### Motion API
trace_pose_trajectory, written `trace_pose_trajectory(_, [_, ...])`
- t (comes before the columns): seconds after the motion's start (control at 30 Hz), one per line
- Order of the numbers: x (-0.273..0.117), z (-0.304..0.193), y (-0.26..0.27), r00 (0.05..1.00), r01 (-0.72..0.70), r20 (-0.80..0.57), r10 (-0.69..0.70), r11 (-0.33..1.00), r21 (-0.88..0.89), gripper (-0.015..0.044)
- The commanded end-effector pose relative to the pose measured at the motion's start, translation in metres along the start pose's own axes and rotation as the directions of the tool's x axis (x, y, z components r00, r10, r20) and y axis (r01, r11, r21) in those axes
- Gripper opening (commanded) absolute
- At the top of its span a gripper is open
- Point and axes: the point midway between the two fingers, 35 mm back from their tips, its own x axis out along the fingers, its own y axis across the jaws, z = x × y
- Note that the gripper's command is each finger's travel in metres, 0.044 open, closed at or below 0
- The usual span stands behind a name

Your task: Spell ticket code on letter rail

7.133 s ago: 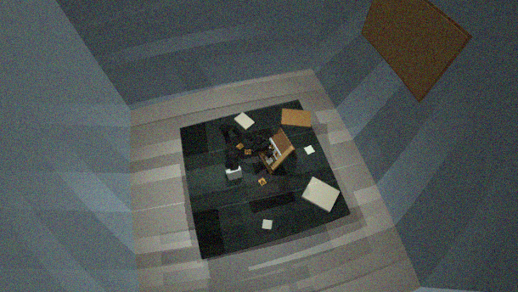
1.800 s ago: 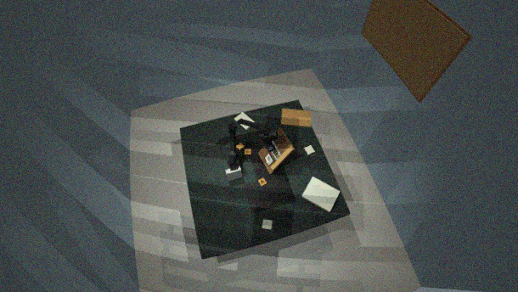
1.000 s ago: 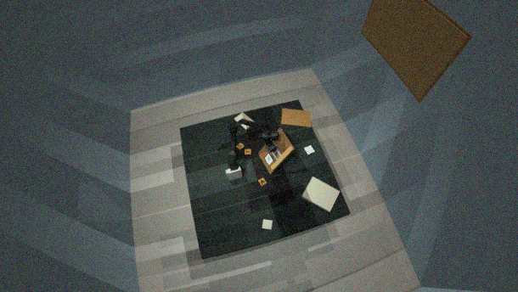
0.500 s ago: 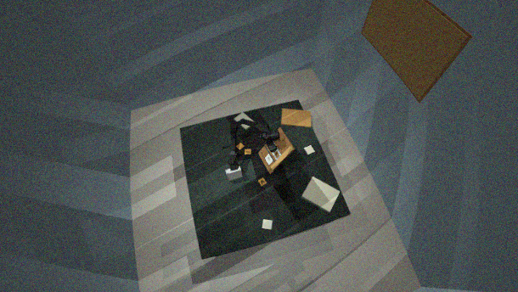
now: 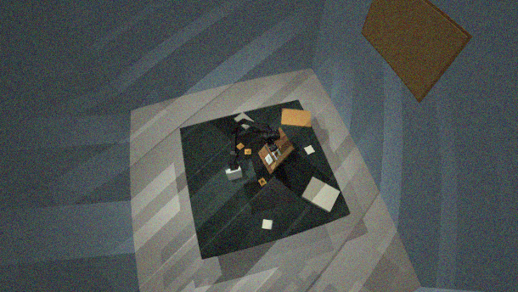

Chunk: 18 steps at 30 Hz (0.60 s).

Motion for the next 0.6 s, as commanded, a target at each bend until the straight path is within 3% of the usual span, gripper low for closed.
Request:
trace_pose_trajectory(0.0, [0.0013, 0.002, 0.0002, 1.0, -0.002, 0.003, 0.002, 1.0, 0.004, 0.0])
trace_pose_trajectory(0.57, [0.0023, 0.002, -0.0031, 1.0, -0.002, 0.003, 0.002, 1.0, 0.004, 0.0])
